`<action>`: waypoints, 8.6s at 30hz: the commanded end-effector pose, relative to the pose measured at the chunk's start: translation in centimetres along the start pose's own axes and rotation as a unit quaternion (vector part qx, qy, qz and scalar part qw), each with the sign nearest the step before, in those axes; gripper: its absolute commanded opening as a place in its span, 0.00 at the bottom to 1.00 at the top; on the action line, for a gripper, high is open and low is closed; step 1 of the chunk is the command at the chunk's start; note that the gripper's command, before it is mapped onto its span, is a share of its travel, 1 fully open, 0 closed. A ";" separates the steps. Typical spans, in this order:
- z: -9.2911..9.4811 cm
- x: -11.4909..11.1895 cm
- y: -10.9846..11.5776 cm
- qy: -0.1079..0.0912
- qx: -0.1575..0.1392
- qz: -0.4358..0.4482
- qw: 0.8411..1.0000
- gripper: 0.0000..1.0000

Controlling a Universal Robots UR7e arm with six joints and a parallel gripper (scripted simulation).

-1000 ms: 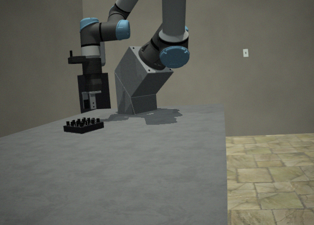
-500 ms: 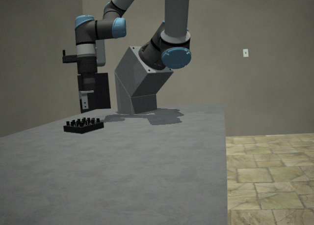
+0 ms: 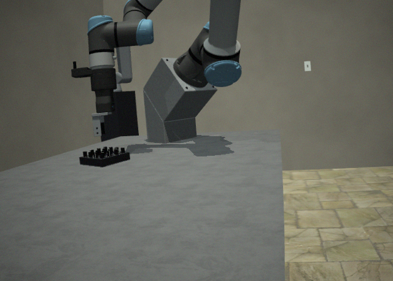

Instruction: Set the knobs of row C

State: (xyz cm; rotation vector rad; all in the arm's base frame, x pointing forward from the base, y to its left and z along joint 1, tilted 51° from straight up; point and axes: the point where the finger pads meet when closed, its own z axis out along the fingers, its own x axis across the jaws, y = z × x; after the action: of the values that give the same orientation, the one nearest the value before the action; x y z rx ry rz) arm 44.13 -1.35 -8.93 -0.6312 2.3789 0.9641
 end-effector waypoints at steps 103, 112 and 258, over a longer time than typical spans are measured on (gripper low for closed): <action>1.1 -4.5 -0.7 0.003 -0.001 0.318 0.948 0.46; 2.4 -4.5 -0.7 0.003 -0.001 0.318 0.948 0.46; 3.8 -4.6 -0.8 0.002 0.001 0.317 0.948 0.46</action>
State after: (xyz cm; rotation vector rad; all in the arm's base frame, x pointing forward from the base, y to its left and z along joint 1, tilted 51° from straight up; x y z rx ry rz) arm 49.10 1.92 -8.98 0.1661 2.6341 1.2047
